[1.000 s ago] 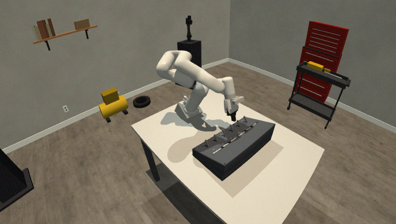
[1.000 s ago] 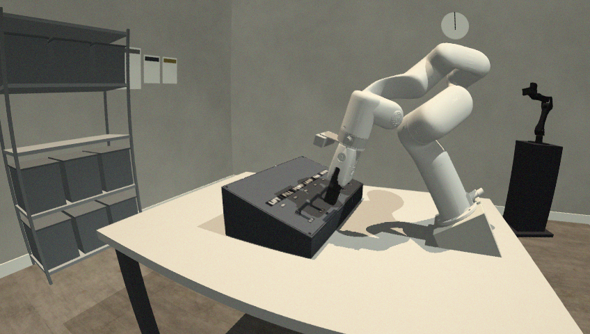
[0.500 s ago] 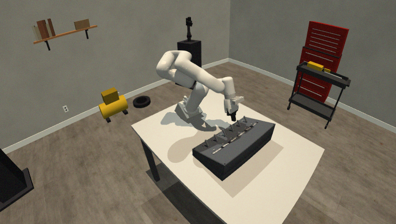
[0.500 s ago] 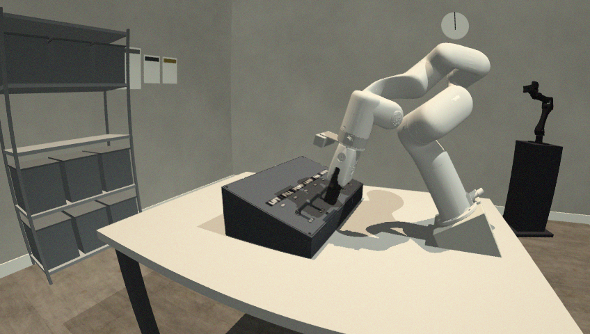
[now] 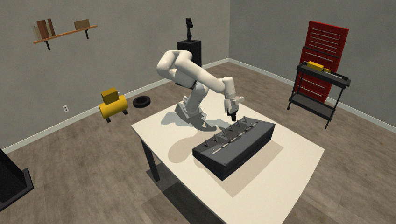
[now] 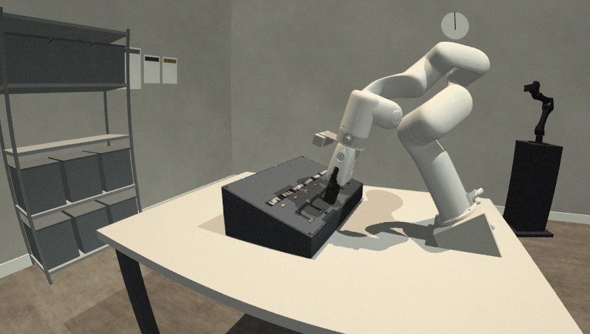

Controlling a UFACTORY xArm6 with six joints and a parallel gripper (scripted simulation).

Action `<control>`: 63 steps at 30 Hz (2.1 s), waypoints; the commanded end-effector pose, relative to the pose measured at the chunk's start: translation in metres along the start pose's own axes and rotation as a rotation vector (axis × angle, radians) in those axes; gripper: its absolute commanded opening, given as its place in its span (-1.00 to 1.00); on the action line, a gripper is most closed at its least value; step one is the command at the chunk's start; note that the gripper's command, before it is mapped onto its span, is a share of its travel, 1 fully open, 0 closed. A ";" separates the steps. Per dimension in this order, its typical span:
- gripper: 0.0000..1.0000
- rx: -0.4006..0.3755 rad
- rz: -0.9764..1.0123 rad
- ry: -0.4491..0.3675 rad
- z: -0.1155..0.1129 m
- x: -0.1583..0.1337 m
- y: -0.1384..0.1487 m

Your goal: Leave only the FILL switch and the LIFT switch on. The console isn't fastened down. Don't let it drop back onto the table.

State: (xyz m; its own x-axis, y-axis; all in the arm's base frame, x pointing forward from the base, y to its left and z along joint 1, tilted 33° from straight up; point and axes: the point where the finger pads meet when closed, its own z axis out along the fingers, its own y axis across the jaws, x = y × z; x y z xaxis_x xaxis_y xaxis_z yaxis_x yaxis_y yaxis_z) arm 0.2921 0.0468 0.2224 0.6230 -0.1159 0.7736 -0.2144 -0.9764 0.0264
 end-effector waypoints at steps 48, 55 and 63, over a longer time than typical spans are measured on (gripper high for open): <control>-1.00 0.001 0.001 0.002 -0.001 0.035 0.000; -1.00 0.001 0.001 0.002 -0.001 0.037 0.000; -1.00 0.001 0.001 0.002 -0.001 0.037 0.000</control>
State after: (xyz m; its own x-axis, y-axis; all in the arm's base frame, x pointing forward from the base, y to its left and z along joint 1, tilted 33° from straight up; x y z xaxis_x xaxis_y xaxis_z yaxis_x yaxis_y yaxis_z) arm 0.3140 0.0427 0.2497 0.6232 -0.1161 0.7734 -0.2145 -0.9764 0.0263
